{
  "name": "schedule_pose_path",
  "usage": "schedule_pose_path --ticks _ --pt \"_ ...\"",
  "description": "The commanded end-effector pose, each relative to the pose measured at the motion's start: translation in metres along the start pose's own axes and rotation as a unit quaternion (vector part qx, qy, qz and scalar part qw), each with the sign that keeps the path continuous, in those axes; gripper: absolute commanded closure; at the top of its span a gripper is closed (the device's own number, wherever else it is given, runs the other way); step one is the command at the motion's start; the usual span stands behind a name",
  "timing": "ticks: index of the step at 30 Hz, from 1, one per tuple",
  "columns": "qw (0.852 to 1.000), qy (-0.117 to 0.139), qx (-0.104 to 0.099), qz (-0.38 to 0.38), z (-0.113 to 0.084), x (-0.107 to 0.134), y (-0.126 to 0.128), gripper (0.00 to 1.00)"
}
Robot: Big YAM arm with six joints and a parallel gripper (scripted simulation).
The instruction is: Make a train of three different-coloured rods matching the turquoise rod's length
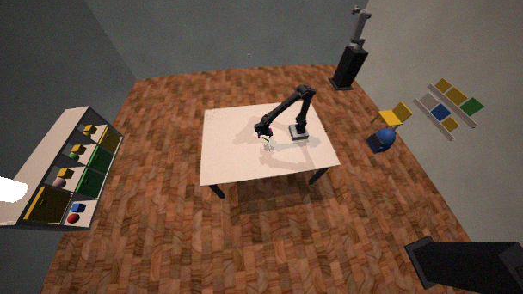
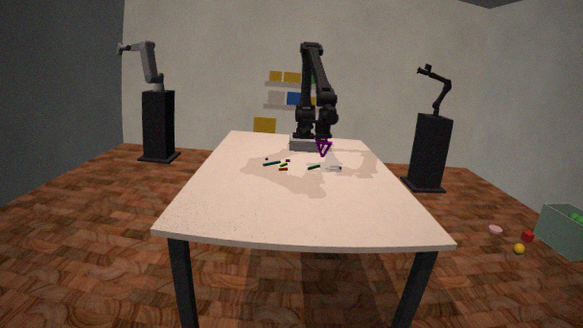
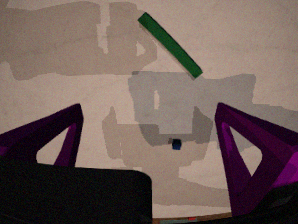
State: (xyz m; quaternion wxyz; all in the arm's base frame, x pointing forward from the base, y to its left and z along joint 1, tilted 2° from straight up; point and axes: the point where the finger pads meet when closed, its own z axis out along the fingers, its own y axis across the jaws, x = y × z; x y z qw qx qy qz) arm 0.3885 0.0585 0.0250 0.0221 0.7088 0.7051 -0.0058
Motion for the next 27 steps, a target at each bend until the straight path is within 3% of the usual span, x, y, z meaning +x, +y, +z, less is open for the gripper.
schedule_pose_path --ticks 1,20,27 --pt "1.000 -0.002 0.007 0.003 0.005 0.001 0.000 0.00" --pt "1.000 -0.002 0.007 0.002 0.005 0.001 0.000 0.00" --pt "0.999 -0.001 0.003 -0.035 0.003 -0.023 0.000 0.00"
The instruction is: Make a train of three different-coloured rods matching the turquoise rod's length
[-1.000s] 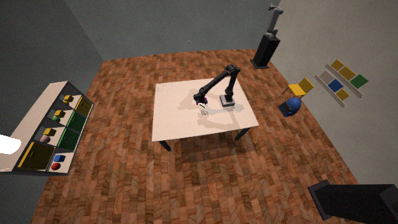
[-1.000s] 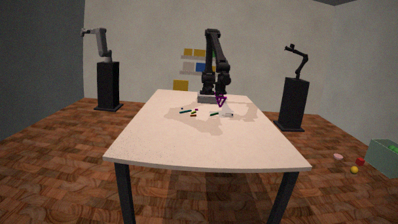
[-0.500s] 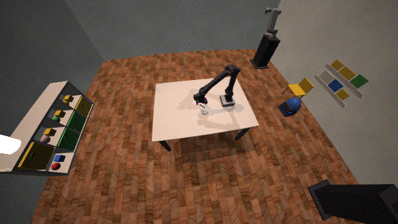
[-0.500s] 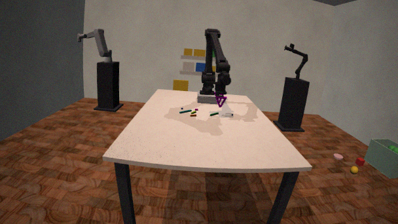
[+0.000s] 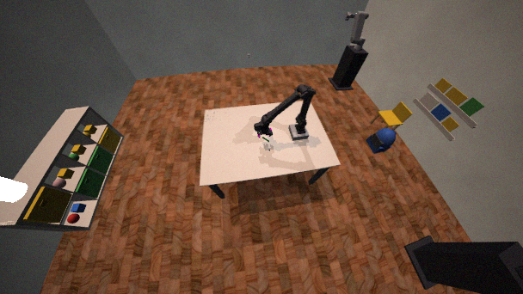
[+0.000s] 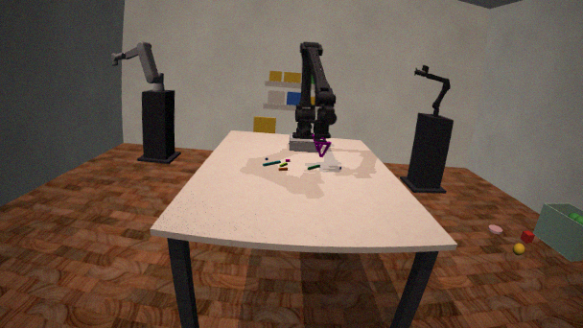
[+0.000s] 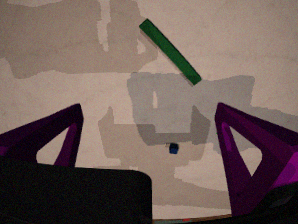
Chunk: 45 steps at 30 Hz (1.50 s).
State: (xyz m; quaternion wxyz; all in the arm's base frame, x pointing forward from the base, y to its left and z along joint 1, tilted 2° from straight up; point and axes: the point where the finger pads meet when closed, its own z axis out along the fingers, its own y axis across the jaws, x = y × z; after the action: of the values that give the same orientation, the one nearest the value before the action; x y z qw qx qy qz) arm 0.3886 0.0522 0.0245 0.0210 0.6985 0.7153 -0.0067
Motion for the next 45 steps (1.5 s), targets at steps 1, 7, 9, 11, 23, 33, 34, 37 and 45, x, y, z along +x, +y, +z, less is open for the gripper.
schedule_pose_path --ticks 1,7,9,11,23,33,34,37,45 --pt "0.999 -0.001 -0.009 -0.033 -0.004 -0.024 0.002 0.00" --pt "0.994 -0.003 -0.013 -0.104 -0.007 -0.061 -0.003 0.00" --pt "0.992 -0.004 -0.013 -0.126 -0.007 -0.072 -0.005 0.00" --pt "0.992 -0.004 -0.012 -0.126 -0.007 -0.072 -0.006 0.00" --pt "0.974 -0.007 -0.011 -0.225 -0.007 -0.122 -0.021 0.00" --pt "0.945 -0.011 -0.010 -0.325 -0.006 -0.169 -0.043 0.00" --pt "0.945 -0.010 -0.009 -0.326 -0.006 -0.169 -0.043 0.00" --pt "0.937 -0.012 -0.010 -0.349 -0.006 -0.180 -0.048 0.00" --pt "0.904 -0.014 -0.007 -0.428 -0.006 -0.215 -0.073 0.00"
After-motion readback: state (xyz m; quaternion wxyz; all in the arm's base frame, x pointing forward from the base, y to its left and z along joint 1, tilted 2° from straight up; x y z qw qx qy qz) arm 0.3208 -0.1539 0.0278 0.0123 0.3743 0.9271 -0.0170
